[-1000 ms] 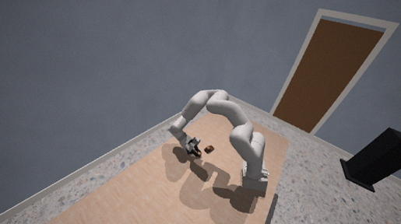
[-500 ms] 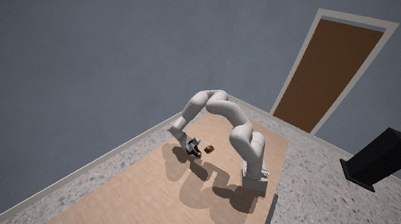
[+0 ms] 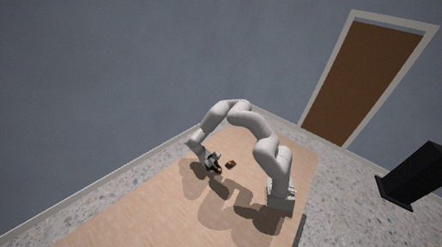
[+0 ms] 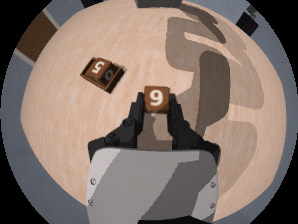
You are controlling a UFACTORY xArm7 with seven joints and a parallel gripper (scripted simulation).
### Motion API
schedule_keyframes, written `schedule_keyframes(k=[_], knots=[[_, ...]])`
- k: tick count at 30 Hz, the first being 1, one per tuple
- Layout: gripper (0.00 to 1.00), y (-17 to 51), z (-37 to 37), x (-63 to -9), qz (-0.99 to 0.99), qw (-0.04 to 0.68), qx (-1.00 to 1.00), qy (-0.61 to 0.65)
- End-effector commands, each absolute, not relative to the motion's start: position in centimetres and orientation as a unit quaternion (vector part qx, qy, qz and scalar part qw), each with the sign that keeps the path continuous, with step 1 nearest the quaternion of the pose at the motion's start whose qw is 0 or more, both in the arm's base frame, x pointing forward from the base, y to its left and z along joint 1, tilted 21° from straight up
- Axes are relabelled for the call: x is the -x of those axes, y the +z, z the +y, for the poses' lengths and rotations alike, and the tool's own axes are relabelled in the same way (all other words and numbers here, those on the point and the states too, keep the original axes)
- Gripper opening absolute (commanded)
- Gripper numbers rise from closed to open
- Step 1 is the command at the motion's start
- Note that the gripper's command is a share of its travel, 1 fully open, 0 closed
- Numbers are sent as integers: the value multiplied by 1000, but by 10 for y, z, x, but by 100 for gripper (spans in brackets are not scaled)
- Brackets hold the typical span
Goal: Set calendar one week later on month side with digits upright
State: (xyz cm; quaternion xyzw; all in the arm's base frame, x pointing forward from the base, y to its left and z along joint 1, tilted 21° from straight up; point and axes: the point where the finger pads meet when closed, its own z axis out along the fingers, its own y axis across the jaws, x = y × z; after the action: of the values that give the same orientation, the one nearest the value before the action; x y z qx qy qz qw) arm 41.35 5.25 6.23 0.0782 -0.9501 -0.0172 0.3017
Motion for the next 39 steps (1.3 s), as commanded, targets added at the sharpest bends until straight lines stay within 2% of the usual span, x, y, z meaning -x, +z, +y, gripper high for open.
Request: schedule_keyframes(k=[1,36,37,39], knots=[[27,64,52,-415,-951,300,-78,-17],[27,64,52,-415,-951,300,-78,-17],[31,64,52,-415,-951,300,-78,-17],[31,64,52,-415,-951,300,-78,-17]])
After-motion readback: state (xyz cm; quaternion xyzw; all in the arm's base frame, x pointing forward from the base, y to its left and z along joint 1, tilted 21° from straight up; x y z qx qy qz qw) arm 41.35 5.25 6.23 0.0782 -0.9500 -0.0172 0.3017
